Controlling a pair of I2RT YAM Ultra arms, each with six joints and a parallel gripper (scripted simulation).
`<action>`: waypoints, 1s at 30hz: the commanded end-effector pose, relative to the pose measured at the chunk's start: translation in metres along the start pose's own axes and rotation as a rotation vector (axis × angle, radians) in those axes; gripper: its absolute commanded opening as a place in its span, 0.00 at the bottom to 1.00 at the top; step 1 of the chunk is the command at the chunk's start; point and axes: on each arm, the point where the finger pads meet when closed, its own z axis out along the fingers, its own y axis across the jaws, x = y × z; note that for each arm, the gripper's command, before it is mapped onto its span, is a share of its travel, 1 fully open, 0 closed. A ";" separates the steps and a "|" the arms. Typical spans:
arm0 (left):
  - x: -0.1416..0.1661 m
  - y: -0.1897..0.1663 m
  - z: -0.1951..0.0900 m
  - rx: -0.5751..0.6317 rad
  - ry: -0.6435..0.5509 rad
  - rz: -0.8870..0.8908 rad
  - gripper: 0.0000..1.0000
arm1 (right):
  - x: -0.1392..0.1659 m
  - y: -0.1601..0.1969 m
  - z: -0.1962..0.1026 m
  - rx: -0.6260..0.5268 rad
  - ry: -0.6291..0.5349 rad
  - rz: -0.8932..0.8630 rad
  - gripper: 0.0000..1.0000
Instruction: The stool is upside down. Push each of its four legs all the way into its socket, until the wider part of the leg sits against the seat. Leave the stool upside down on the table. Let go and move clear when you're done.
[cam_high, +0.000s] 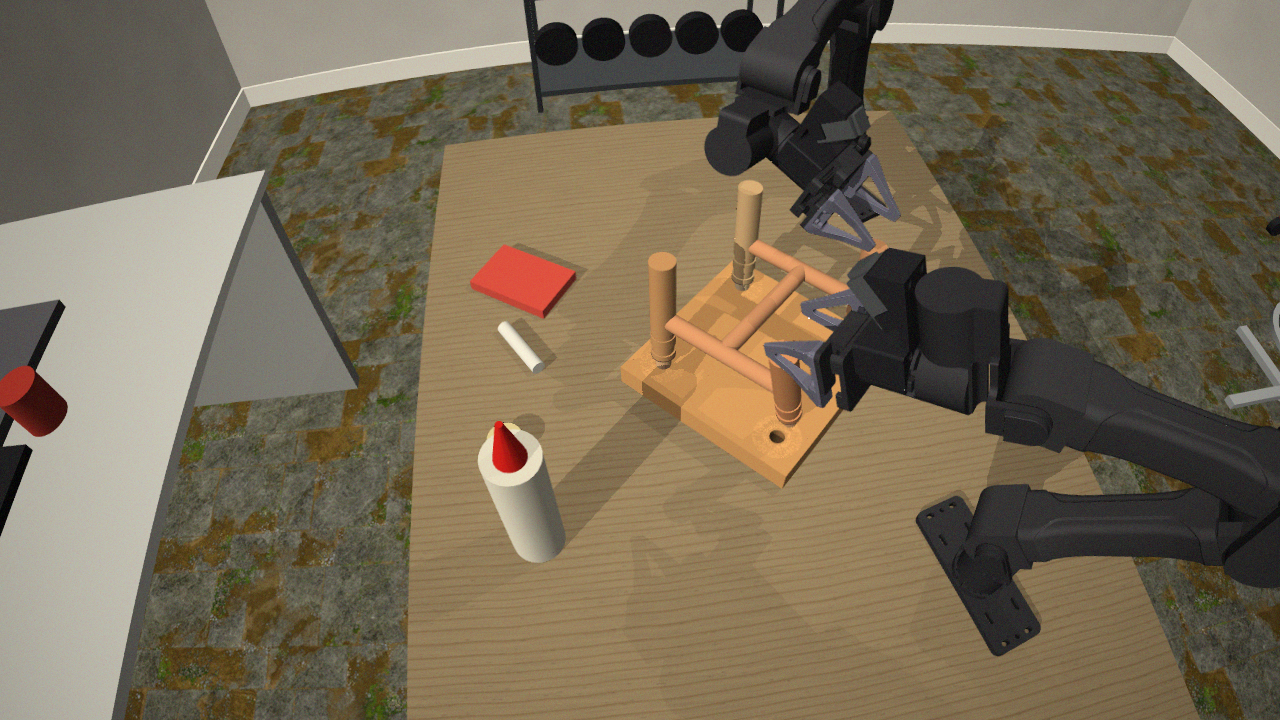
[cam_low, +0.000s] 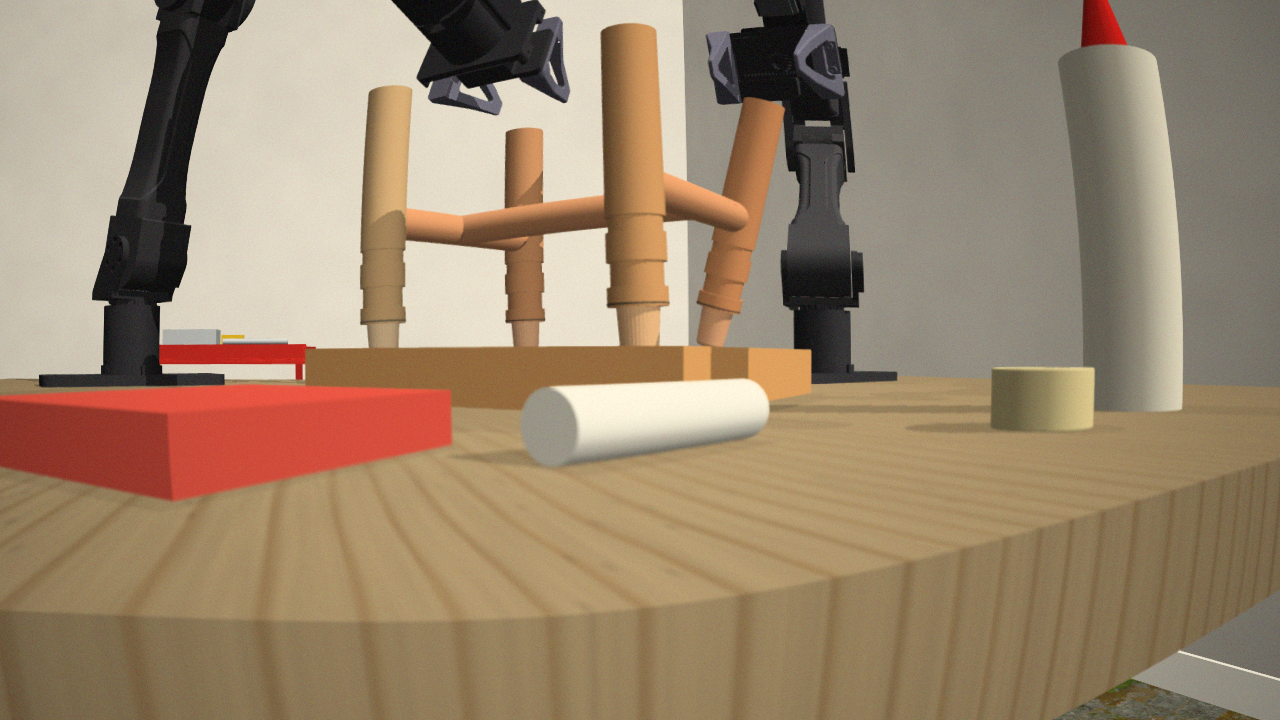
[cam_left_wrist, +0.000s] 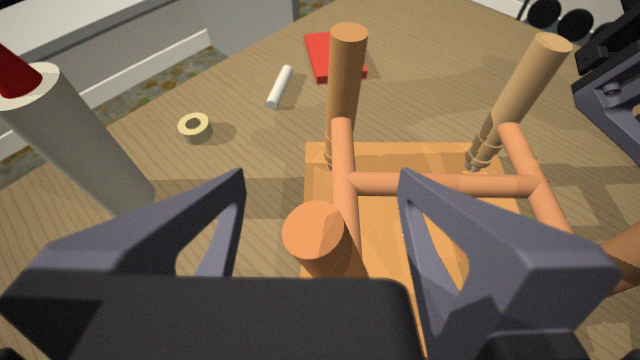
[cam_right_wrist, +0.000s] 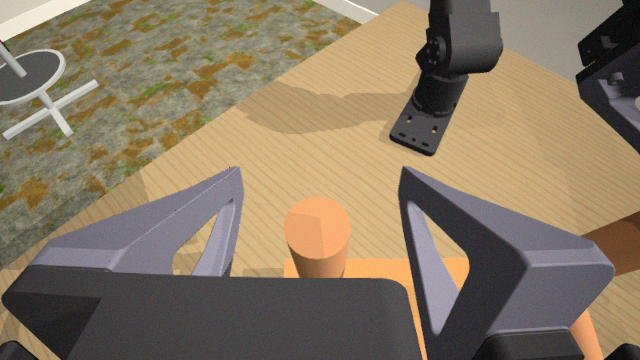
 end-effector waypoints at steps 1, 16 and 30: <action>-0.009 -0.002 -0.006 0.006 -0.025 0.007 0.69 | -0.011 -0.003 0.000 -0.005 -0.025 -0.030 0.69; -0.018 0.001 -0.010 -0.003 -0.046 0.009 0.69 | 0.017 0.001 0.008 -0.003 -0.023 -0.001 0.69; -0.018 0.001 -0.010 -0.003 -0.046 0.009 0.69 | 0.036 0.002 0.015 0.000 -0.021 0.003 0.69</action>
